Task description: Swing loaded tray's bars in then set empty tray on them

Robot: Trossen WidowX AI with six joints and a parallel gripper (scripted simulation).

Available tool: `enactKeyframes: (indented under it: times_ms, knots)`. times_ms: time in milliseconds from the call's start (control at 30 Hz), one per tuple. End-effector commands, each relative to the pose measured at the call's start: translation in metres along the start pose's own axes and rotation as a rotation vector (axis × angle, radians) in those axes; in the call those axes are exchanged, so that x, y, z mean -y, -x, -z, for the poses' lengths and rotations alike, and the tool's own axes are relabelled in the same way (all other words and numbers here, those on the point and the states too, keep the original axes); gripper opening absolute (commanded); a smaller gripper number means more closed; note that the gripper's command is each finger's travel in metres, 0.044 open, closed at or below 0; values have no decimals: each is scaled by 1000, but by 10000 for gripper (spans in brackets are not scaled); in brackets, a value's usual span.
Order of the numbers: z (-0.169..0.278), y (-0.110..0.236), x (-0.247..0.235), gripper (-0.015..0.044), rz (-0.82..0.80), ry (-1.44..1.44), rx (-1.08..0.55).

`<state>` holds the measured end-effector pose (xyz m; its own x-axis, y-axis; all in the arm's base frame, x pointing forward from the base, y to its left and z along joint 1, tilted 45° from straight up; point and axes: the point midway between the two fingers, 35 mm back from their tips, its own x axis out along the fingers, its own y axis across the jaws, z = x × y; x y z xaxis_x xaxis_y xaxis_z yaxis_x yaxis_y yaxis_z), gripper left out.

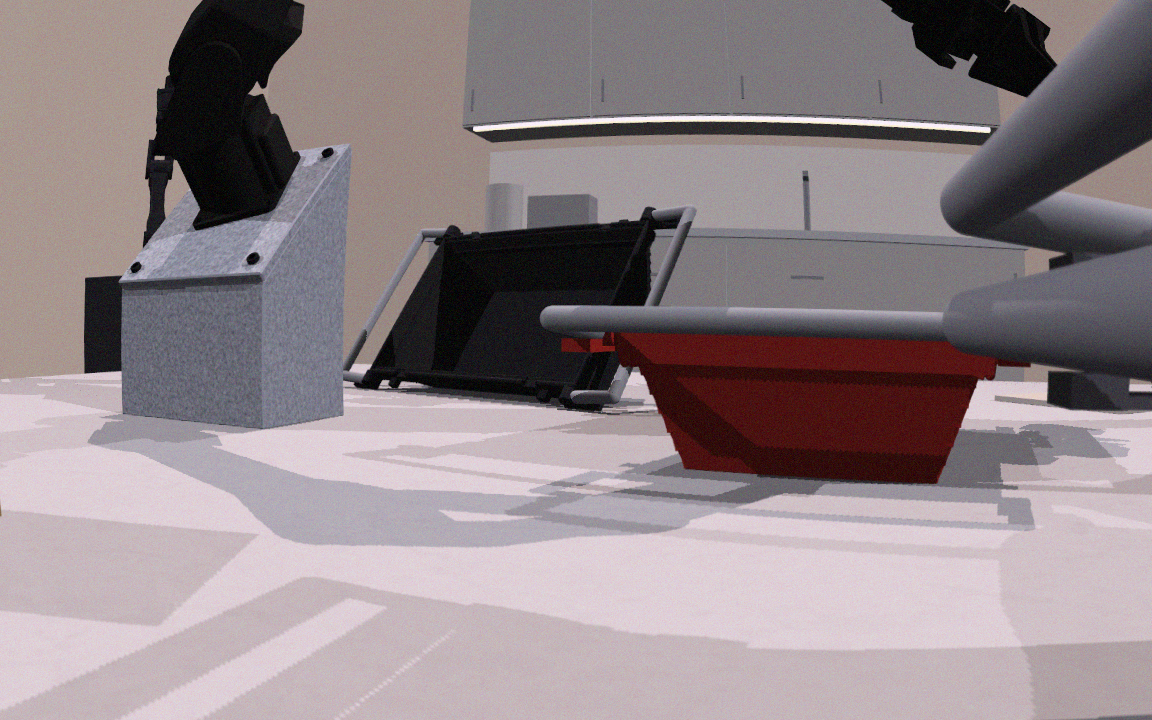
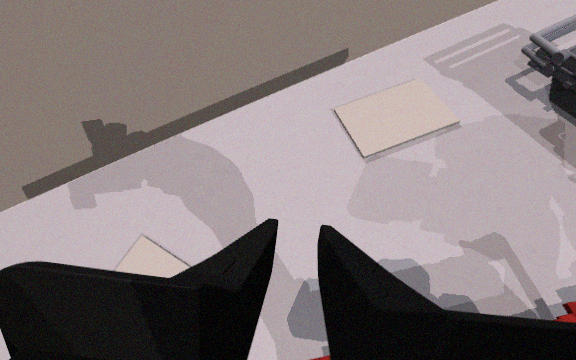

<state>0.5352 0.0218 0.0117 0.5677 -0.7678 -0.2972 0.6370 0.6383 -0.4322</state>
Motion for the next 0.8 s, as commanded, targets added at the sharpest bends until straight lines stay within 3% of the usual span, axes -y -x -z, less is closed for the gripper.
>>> enactKeyframes:
  times_ms: [0,400,767]
  knots:
    - [-1,-27,65,86,35,122,-155]
    - [18,-38,191,86,73,285,-476]
    - [51,-2,305,86,76,369,-812]
